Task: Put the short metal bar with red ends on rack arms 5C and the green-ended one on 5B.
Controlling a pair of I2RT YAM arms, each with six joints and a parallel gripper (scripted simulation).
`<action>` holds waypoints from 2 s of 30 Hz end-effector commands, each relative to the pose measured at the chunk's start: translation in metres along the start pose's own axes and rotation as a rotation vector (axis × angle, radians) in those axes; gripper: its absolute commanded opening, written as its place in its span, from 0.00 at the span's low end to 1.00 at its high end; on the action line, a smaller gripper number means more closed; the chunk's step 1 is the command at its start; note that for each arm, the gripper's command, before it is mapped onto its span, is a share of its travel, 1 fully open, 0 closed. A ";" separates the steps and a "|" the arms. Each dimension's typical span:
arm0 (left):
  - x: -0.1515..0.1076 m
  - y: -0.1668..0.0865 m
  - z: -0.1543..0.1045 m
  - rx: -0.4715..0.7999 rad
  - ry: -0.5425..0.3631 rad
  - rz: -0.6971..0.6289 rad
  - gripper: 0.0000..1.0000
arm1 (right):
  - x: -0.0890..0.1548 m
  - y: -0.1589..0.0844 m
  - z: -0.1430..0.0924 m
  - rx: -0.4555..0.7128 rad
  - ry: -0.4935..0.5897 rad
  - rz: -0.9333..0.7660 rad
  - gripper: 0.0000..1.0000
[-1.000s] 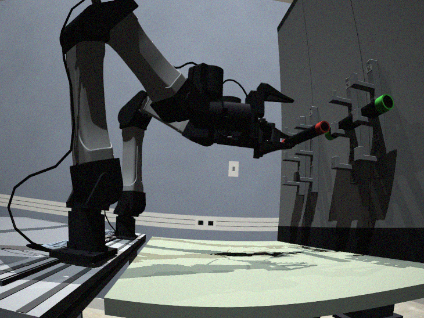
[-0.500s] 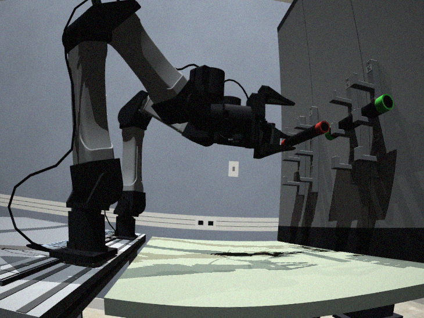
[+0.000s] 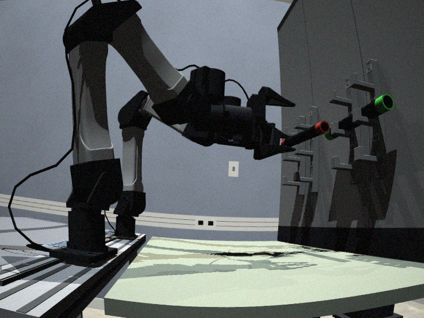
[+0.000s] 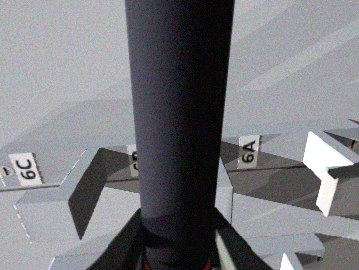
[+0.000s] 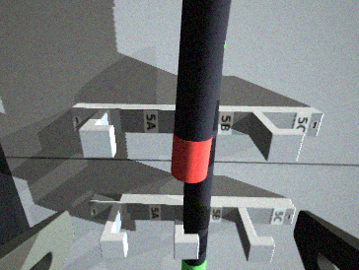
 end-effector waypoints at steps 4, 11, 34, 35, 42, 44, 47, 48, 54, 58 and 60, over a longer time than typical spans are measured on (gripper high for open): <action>0.012 -0.001 -0.001 0.001 0.058 -0.048 0.00 | -0.012 -0.001 0.005 0.016 -0.016 0.016 1.00; 0.012 -0.001 -0.001 0.001 0.058 -0.048 0.00 | -0.013 -0.001 0.005 0.016 -0.016 0.016 1.00; 0.015 -0.001 -0.001 0.001 0.058 -0.048 0.00 | -0.013 -0.003 0.005 0.016 -0.016 0.016 1.00; 0.015 -0.001 -0.001 0.001 0.058 -0.048 0.00 | -0.012 -0.003 0.005 0.016 -0.016 0.016 1.00; 0.015 -0.002 -0.001 0.001 0.058 -0.048 0.00 | -0.011 -0.003 0.004 0.016 -0.016 0.016 1.00; 0.016 -0.002 -0.001 0.001 0.058 -0.048 0.00 | -0.011 -0.003 0.004 0.016 -0.016 0.016 1.00; 0.016 -0.002 -0.001 0.001 0.058 -0.048 0.00 | -0.010 -0.003 0.004 0.016 -0.016 0.016 1.00; 0.016 -0.002 -0.001 0.001 0.058 -0.048 0.00 | -0.010 -0.003 0.004 0.016 -0.016 0.016 1.00; 0.017 -0.002 0.000 0.001 0.058 -0.048 0.00 | -0.009 -0.004 0.004 0.016 -0.016 0.016 1.00; 0.017 -0.002 0.000 0.001 0.058 -0.048 0.00 | -0.008 -0.004 0.004 0.016 -0.016 0.016 1.00; 0.017 -0.002 0.000 0.001 0.058 -0.048 0.00 | -0.008 -0.004 0.004 0.016 -0.016 0.016 1.00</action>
Point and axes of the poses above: on each arm, the point where the finger pads meet when closed, its own z axis out along the fingers, its own x axis across the jaws, y = z × x, the point moved 6 cm from there along -z, back along the fingers, and after that the axes turned 11 degrees about -z, right-handed, at the moved point
